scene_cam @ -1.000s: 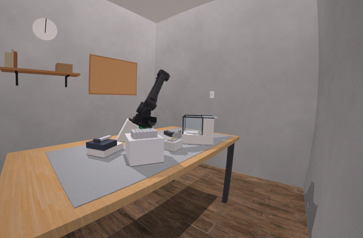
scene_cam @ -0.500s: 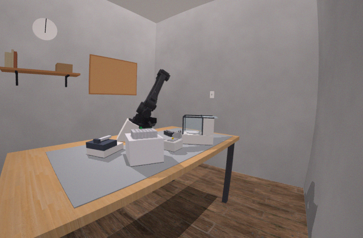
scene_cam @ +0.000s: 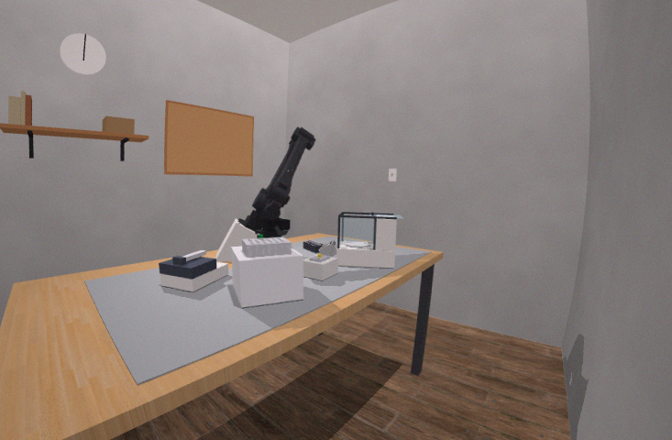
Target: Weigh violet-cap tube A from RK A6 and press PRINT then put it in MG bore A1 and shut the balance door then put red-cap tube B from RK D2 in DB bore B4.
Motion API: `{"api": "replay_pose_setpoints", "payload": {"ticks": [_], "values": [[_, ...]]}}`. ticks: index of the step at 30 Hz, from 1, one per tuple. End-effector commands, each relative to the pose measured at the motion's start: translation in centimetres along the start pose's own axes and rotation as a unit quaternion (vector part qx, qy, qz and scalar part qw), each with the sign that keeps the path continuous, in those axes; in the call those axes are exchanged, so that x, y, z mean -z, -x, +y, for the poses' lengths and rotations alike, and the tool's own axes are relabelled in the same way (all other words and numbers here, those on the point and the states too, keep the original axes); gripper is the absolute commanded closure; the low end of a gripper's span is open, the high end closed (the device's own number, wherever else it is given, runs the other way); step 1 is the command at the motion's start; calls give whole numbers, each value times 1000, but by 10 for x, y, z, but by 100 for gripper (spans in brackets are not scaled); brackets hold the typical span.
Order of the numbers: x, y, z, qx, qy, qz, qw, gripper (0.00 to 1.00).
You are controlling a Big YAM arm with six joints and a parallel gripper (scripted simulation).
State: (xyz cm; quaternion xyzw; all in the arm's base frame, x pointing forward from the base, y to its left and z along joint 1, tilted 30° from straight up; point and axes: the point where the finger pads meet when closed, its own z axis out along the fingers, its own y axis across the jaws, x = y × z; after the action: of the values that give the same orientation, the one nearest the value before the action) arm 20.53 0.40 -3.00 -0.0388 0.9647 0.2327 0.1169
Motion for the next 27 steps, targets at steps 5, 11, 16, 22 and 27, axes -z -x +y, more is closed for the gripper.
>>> {"api": "replay_pose_setpoints", "payload": {"ticks": [5,11,16,22,27], "values": [[-7,0,1,-1,1,0,1000,64],[-10,0,1,-1,1,0,1000,64],[-11,0,1,-1,1,0,1000,64],[-7,9,-3,3,-4,-9,1000,64],[-7,9,-3,3,-4,-9,1000,64]]}}
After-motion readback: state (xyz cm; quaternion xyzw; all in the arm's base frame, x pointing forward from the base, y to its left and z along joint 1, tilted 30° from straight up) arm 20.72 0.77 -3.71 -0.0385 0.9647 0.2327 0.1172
